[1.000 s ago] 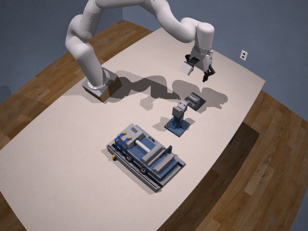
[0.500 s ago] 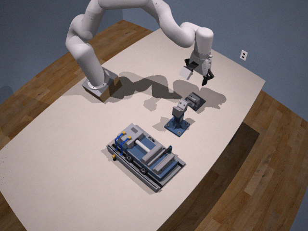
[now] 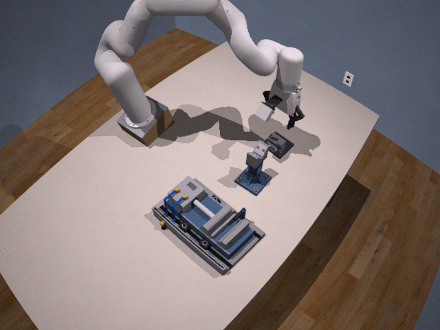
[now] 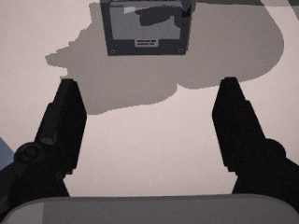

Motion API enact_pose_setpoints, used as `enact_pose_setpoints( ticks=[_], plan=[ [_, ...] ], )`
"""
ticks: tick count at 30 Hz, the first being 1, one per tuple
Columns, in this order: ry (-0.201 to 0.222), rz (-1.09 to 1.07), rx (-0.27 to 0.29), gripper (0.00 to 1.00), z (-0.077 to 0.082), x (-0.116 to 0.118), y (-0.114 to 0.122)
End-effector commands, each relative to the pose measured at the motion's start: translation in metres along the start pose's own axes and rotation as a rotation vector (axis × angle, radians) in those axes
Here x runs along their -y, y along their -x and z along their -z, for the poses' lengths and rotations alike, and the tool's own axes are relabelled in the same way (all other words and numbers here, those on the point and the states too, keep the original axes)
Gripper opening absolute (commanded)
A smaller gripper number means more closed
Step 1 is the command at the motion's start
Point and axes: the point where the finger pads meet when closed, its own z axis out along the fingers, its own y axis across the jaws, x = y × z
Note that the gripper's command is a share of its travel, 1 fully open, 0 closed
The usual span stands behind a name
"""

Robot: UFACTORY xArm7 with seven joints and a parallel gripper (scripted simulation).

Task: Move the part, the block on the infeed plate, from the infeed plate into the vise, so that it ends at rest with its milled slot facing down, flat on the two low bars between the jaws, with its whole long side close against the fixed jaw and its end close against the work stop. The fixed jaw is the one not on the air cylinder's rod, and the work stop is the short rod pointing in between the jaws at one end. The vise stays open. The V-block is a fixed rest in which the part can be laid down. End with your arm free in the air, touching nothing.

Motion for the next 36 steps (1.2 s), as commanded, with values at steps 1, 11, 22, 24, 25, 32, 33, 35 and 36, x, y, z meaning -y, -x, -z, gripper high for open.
enact_pose_setpoints(
  ticks=[1, 11, 22, 24, 25, 32, 33, 35, 36],
  plan=[
    [-0.003, 0.000, 0.003, 0.89, -0.010, 0.001, 0.001],
    [-0.003, 0.000, 0.003, 0.89, -0.030, 0.001, 0.001],
    [-0.003, 0.000, 0.003, 0.89, -0.058, 0.001, 0.001],
    [-0.003, 0.000, 0.003, 0.89, -0.063, 0.001, 0.001],
    [-0.003, 0.000, 0.003, 0.89, -0.065, 0.001, 0.001],
    [-0.003, 0.000, 0.003, 0.89, -0.076, 0.001, 0.001],
    [-0.003, 0.000, 0.003, 0.89, -0.078, 0.001, 0.001],
    [-0.003, 0.000, 0.003, 0.89, -0.082, 0.001, 0.001],
    [-0.003, 0.000, 0.003, 0.89, -0.084, 0.001, 0.001]
  ],
)
